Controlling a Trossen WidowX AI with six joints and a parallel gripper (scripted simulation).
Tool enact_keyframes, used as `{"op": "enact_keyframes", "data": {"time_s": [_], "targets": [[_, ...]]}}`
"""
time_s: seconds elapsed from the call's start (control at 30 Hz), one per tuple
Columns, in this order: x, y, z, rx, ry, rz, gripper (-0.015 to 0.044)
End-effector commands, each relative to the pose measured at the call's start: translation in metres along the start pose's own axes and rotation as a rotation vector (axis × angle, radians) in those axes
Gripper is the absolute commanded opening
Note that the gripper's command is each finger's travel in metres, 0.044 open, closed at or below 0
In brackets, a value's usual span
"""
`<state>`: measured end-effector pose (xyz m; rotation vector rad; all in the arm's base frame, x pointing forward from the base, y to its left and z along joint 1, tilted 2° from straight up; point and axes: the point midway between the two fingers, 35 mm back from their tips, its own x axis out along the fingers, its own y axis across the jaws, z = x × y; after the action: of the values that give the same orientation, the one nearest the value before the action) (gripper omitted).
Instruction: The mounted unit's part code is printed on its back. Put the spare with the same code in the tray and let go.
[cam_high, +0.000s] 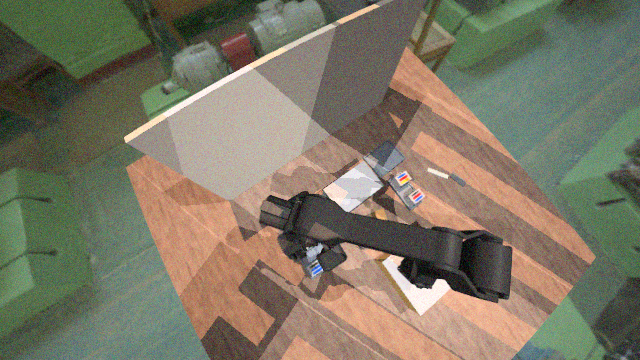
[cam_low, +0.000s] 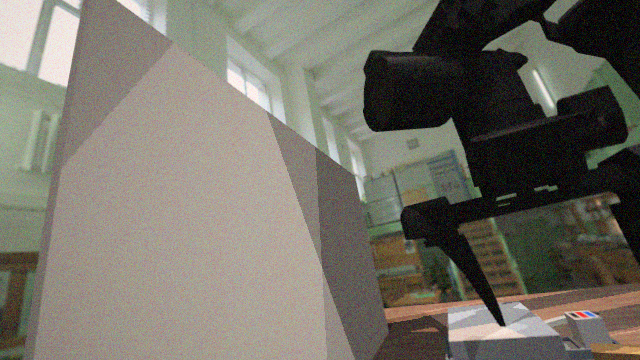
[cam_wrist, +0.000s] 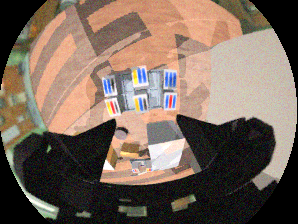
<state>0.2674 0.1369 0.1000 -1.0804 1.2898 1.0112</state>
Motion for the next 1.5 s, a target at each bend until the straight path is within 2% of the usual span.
{"op": "enact_keyframes", "data": {"time_s": [0.0, 0.2, 0.37, 0.4, 1.47], "targets": [[-0.001, 0.009, 0.003, -0.096, -0.004, -0.010, 0.0440], [-0.001, 0.009, 0.003, -0.096, -0.004, -0.010, 0.0440], [0.026, 0.010, 0.000, -0.096, -0.004, -0.010, 0.0309], [0.033, 0.011, -0.001, -0.096, -0.004, -0.010, 0.0300], [0.071, 0.009, 0.000, -0.096, -0.004, -0.010, 0.0300]]}}
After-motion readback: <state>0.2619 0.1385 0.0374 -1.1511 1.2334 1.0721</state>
